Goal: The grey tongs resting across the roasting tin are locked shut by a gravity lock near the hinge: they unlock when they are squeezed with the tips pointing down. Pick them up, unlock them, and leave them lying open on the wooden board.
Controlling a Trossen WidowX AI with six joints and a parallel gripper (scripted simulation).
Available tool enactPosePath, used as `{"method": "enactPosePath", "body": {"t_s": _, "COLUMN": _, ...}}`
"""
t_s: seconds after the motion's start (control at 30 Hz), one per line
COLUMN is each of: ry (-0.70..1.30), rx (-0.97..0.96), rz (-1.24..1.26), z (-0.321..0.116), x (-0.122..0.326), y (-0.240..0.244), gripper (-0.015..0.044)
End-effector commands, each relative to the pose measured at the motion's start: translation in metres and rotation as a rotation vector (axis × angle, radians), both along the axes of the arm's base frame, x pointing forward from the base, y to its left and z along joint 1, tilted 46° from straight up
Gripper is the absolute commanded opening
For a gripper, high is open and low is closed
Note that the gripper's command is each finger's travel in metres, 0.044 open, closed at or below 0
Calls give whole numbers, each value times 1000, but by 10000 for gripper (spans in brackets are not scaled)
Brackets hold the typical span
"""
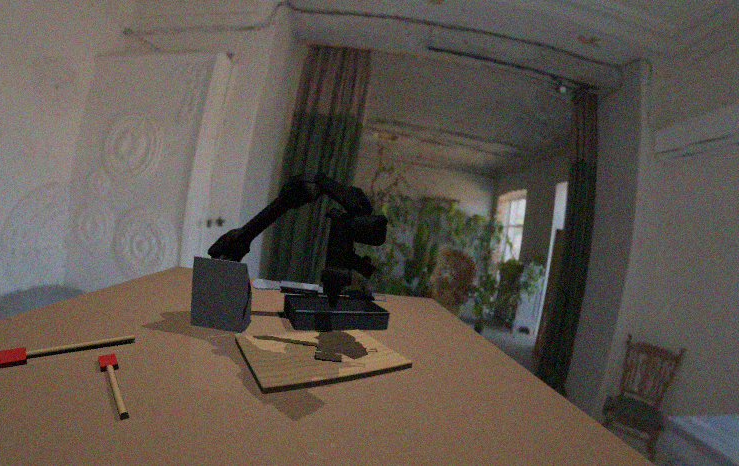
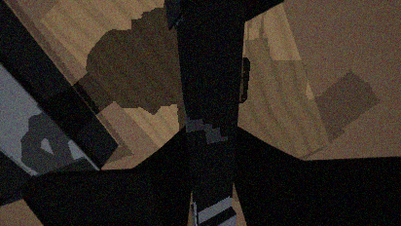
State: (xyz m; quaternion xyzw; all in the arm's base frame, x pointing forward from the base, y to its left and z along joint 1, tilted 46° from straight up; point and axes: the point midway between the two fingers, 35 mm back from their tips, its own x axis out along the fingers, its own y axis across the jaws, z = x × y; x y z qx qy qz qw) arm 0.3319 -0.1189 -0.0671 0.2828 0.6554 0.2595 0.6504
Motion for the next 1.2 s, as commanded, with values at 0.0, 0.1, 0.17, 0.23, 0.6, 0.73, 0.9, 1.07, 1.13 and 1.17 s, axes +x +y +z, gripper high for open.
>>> {"method": "enactPosePath", "body": {"t_s": 0.0, "ry": -3, "rx": -6, "rz": 5, "z": 0, "x": 1, "y": -4, "gripper": -150}}
{"method": "enactPosePath", "body": {"t_s": 0.1, "ry": -3, "rx": -6, "rz": 5, "z": -1, "x": 1, "y": -3, "gripper": -150}}
{"method": "enactPosePath", "body": {"t_s": 0.17, "ry": -3, "rx": -6, "rz": 5, "z": -2, "x": 2, "y": -2, "gripper": -150}}
{"method": "enactPosePath", "body": {"t_s": 0.23, "ry": -3, "rx": -6, "rz": 5, "z": -4, "x": 2, "y": 0, "gripper": -150}}
{"method": "enactPosePath", "body": {"t_s": 0.6, "ry": -3, "rx": -6, "rz": 4, "z": -18, "x": 4, "y": 13, "gripper": -150}}
{"method": "enactPosePath", "body": {"t_s": 0.73, "ry": -4, "rx": -6, "rz": 4, "z": -23, "x": 4, "y": 17, "gripper": -150}}
{"method": "enactPosePath", "body": {"t_s": 0.9, "ry": -4, "rx": -6, "rz": 4, "z": -28, "x": 4, "y": 23, "gripper": -150}}
{"method": "enactPosePath", "body": {"t_s": 1.07, "ry": -4, "rx": -5, "rz": 4, "z": -34, "x": 4, "y": 29, "gripper": -150}}
{"method": "enactPosePath", "body": {"t_s": 1.13, "ry": -4, "rx": -5, "rz": 4, "z": -36, "x": 4, "y": 31, "gripper": -150}}
{"method": "enactPosePath", "body": {"t_s": 1.17, "ry": -4, "rx": -5, "rz": 3, "z": -38, "x": 4, "y": 32, "gripper": -150}}
